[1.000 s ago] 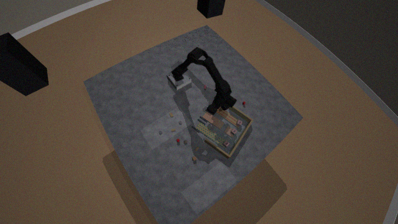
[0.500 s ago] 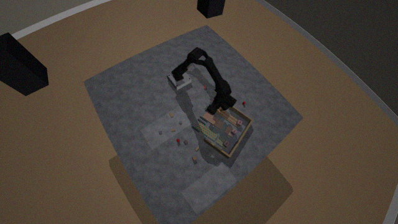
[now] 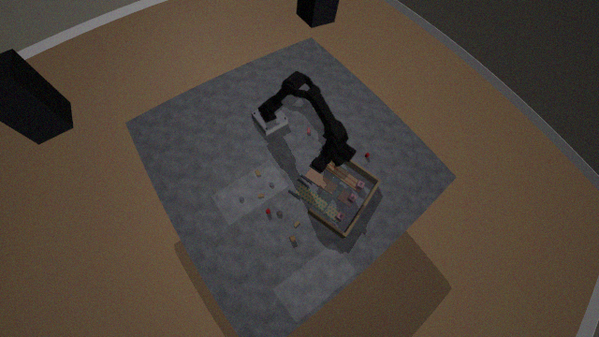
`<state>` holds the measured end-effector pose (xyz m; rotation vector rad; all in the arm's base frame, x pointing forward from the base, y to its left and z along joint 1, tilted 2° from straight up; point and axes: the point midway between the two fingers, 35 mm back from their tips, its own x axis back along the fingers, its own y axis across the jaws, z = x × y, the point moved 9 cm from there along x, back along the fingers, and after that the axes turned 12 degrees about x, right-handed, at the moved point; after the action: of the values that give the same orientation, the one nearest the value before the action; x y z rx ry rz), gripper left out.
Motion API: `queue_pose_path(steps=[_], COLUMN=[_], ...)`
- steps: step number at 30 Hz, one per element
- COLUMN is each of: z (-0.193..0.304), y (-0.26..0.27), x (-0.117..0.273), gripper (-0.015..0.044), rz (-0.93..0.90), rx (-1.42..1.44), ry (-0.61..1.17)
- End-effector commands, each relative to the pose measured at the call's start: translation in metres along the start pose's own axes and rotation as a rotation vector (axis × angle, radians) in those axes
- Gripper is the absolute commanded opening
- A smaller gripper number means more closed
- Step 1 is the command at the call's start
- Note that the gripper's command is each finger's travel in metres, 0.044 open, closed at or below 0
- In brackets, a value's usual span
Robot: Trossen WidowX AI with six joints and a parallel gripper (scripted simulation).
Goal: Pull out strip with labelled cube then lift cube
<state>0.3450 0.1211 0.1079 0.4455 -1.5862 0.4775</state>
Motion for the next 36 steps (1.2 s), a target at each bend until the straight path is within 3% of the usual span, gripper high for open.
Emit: queue_pose_path(steps=[1,36], z=[-0.001,0.022], y=[0.0,0.004], x=[-0.001,-0.004], gripper=[0.0,0.0], rz=[-0.002,-0.003], rx=[-0.005,-0.005], ry=[-0.003,-0.001])
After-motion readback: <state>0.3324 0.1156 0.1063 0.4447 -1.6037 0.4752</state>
